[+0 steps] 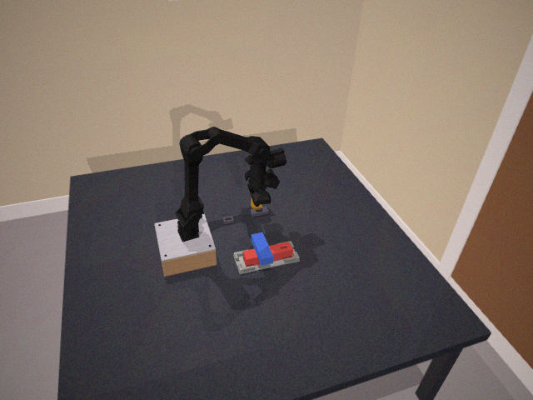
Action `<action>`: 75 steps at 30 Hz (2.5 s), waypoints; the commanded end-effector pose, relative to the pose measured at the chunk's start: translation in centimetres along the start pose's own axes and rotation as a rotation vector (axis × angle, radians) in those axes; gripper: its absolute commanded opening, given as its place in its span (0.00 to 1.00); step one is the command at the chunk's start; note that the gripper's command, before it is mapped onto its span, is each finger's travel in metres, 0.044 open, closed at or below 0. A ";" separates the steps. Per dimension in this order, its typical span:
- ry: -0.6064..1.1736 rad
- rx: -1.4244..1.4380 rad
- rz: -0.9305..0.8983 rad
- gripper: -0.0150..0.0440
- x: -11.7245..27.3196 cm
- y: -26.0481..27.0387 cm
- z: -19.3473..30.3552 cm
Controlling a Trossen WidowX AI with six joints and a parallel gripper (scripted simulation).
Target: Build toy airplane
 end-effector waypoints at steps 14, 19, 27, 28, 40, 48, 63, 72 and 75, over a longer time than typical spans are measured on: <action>-0.025 -0.026 0.011 0.25 -0.5 -3.8 -2.2; -0.028 -0.033 0.014 0.25 -0.8 -5.1 -2.8; -0.028 -0.013 0.014 0.25 -1.1 -7.3 -3.6; -0.027 -0.010 0.014 0.25 -1.2 -7.5 -3.7; -0.026 0.025 0.014 0.25 -1.8 -11.0 -4.7; -0.025 0.049 0.014 0.25 -2.3 -13.5 -5.1; -0.025 0.079 0.014 0.36 -3.0 -16.9 -5.4; -0.025 0.079 0.014 0.36 -3.0 -16.9 -5.4; -0.025 0.079 0.014 0.36 -3.0 -16.9 -5.4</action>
Point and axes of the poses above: the point midway between the two fingers, 35 mm back from their tips, its own x axis back along the fingers, its own y axis across the jaws, z = x × y, the point moved 1 cm from there along x, back along the fingers, and after that the axes turned 6 degrees about x, right-handed, at the moved point
